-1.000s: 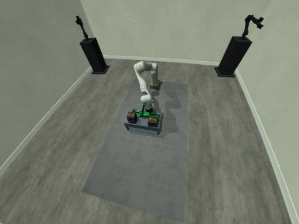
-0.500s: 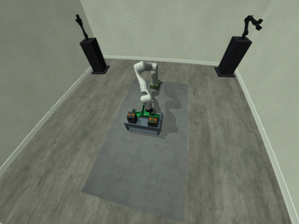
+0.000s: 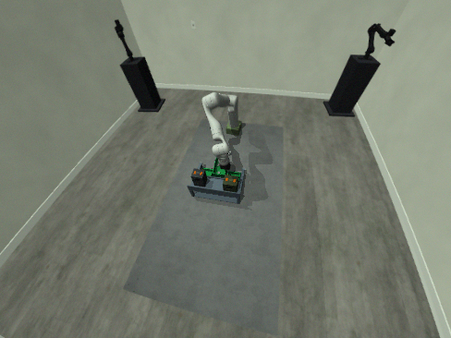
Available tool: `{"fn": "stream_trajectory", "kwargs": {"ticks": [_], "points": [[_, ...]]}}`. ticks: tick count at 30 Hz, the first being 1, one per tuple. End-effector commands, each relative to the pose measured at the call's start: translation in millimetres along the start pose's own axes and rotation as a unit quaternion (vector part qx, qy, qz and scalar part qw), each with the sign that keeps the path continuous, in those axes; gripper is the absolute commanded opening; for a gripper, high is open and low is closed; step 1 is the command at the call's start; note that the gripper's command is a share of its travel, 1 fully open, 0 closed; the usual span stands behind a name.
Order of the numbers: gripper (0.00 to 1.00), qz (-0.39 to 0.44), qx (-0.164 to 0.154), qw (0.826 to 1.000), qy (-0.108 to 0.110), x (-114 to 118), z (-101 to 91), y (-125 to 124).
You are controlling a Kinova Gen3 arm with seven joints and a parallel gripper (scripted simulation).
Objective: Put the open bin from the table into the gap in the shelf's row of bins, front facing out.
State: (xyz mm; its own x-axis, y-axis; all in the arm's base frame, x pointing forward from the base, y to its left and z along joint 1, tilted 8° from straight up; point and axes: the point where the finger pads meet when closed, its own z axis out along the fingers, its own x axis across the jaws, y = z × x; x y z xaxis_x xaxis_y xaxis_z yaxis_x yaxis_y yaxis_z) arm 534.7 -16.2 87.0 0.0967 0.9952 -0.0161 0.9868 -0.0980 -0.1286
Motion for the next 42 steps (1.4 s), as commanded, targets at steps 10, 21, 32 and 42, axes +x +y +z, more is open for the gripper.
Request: {"fn": "stream_trajectory", "kwargs": {"ticks": [10,21,32,42], "points": [[0.00,0.000,-0.001,1.000,0.000,0.1,-0.4,0.7],[0.00,0.000,-0.001,1.000,0.000,0.1,2.1,1.4],[0.00,0.000,-0.001,1.000,0.000,0.1,5.0,2.2],[0.00,0.000,-0.001,1.000,0.000,0.1,7.8,3.0]]}}
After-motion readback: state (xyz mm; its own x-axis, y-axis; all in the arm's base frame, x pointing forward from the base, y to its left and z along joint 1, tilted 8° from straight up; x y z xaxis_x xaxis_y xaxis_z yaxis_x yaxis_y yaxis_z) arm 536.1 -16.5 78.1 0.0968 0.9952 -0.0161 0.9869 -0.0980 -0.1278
